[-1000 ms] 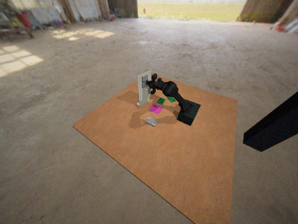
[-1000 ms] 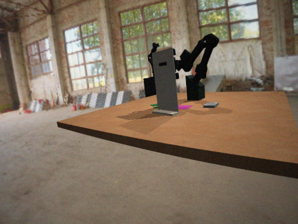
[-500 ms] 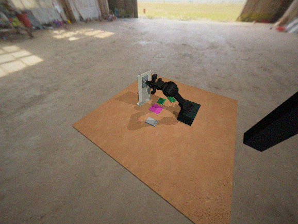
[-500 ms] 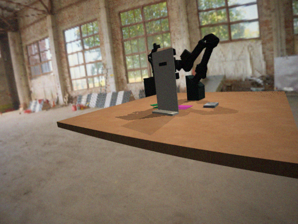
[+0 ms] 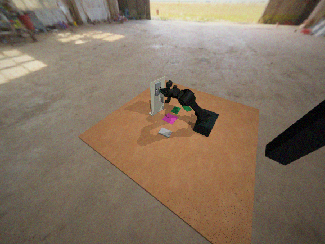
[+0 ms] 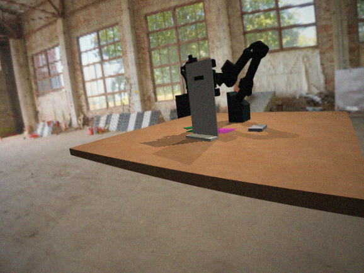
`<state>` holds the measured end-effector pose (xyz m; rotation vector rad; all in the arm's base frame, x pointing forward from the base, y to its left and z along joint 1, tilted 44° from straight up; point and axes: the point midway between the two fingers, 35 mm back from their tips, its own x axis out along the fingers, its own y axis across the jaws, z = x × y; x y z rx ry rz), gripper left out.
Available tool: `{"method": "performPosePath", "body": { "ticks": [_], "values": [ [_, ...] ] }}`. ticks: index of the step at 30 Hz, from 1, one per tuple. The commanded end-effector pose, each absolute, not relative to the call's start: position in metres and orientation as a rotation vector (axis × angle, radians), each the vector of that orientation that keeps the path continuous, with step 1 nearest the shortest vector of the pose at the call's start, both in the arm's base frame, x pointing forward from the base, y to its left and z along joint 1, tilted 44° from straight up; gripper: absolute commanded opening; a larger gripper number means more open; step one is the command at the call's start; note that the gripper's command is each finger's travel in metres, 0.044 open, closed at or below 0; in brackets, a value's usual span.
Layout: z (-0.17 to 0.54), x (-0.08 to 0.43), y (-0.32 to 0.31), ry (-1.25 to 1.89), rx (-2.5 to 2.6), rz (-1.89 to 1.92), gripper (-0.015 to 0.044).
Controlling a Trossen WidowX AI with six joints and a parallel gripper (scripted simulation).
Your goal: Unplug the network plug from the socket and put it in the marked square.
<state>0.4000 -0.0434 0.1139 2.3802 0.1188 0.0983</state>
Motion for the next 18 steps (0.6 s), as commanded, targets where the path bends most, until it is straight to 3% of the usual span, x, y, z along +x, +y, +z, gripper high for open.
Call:
{"method": "performPosePath", "body": {
  "ticks": [1,18],
  "values": [
    [0.114,0.3947,-0.0426,0.125,2.384,0.096,0.0],
    [0.1153,0.3848,-0.0419,0.128,2.383,0.089,0.0]
  ]
}}
